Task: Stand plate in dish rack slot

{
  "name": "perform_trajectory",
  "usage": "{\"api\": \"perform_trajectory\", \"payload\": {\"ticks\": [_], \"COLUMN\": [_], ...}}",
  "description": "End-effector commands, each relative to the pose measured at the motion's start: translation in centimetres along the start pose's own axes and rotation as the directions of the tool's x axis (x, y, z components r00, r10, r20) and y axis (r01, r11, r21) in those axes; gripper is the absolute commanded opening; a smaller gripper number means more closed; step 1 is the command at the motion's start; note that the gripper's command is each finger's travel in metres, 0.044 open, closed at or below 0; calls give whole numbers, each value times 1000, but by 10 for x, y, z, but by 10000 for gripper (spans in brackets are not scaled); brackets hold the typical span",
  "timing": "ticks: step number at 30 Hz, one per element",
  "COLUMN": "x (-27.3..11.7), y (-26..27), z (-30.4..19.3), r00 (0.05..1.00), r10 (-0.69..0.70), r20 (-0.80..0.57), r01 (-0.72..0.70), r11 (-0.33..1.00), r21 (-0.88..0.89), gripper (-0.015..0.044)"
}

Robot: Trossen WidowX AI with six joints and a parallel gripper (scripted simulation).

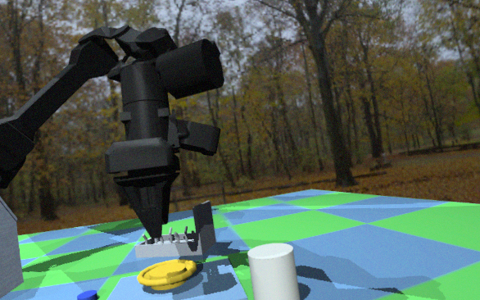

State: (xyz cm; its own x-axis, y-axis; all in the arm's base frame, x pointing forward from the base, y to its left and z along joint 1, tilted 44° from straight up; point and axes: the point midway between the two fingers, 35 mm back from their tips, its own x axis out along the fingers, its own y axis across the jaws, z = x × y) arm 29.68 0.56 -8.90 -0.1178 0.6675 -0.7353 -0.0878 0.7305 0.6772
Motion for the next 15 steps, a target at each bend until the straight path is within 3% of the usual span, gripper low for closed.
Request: {"api": "perform_trajectory", "payload": {"ticks": [1, 15], "x": [7, 30], "y": [0, -1], "z": [-1, 1], "r00": [1000, 1000], "r10": [5, 4], "r20": [4, 4], "r01": [-5, -5], "r11": [1000, 1000], "r21": [8, 8], "gripper": [400, 400]}}
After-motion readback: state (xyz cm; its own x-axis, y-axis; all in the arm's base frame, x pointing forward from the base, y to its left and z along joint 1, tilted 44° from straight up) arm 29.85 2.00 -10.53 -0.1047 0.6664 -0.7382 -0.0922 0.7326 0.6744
